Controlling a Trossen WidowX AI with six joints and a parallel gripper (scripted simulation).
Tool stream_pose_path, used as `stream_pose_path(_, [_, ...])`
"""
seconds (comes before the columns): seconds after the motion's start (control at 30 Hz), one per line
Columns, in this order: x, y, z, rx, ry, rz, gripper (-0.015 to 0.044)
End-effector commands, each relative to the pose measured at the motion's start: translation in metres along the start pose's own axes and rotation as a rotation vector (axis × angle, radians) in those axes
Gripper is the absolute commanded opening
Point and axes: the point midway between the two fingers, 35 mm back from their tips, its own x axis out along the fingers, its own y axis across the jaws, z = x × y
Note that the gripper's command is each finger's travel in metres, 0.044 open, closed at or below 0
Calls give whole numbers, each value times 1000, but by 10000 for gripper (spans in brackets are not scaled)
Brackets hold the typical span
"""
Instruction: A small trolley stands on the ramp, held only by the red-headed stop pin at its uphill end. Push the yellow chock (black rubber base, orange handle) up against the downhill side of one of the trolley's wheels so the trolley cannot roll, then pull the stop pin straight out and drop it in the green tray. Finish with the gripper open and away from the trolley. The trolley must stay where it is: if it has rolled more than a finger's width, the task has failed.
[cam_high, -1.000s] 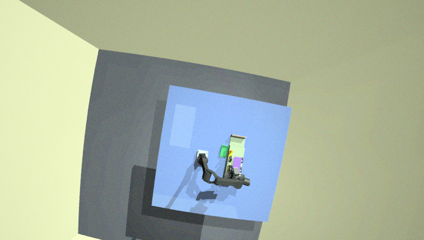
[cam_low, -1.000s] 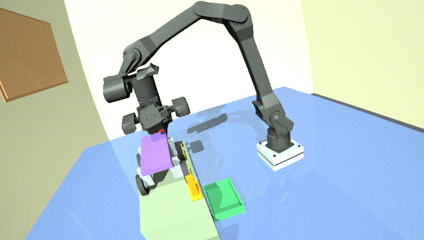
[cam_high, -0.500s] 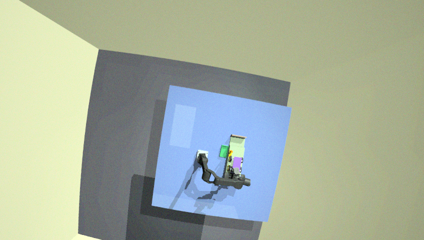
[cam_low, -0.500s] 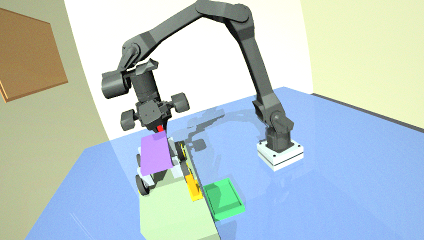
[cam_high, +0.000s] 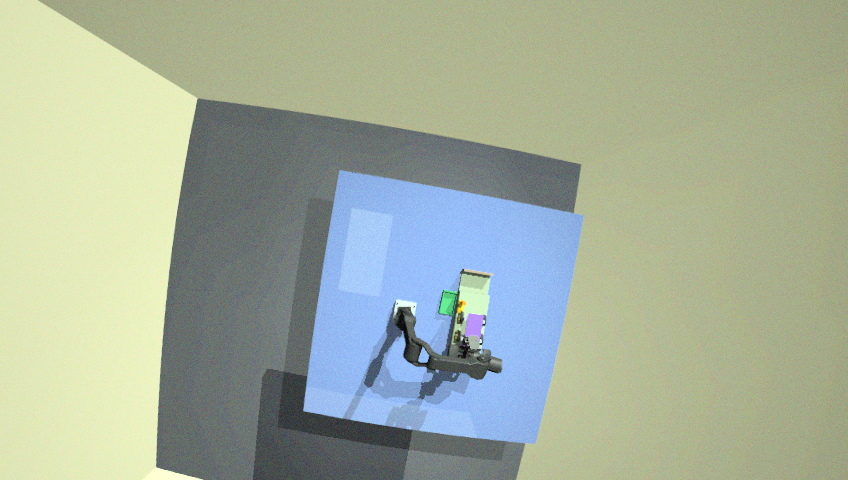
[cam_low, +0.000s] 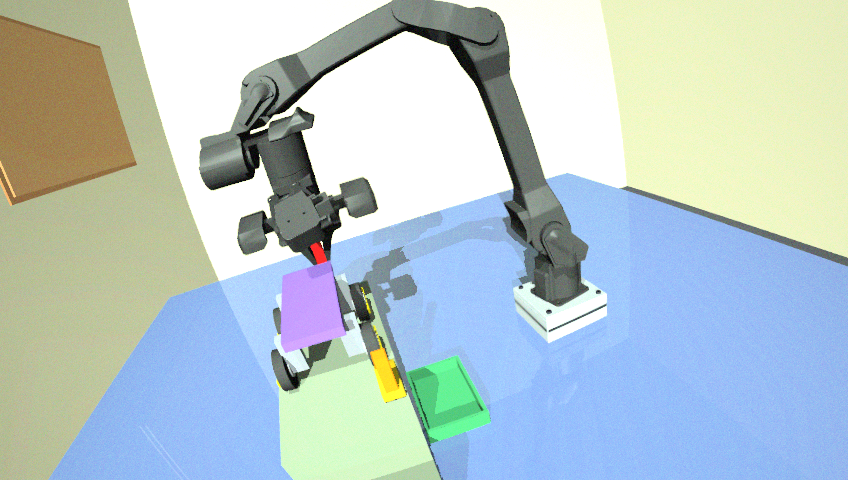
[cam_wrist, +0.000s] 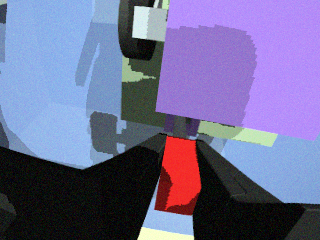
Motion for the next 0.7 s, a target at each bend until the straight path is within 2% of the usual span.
stream_pose_path(0.0, [-4,0,-2,7,7,-2,0])
stream_pose_path(0.67, [-19,-1,-7,7,7,-2,0])
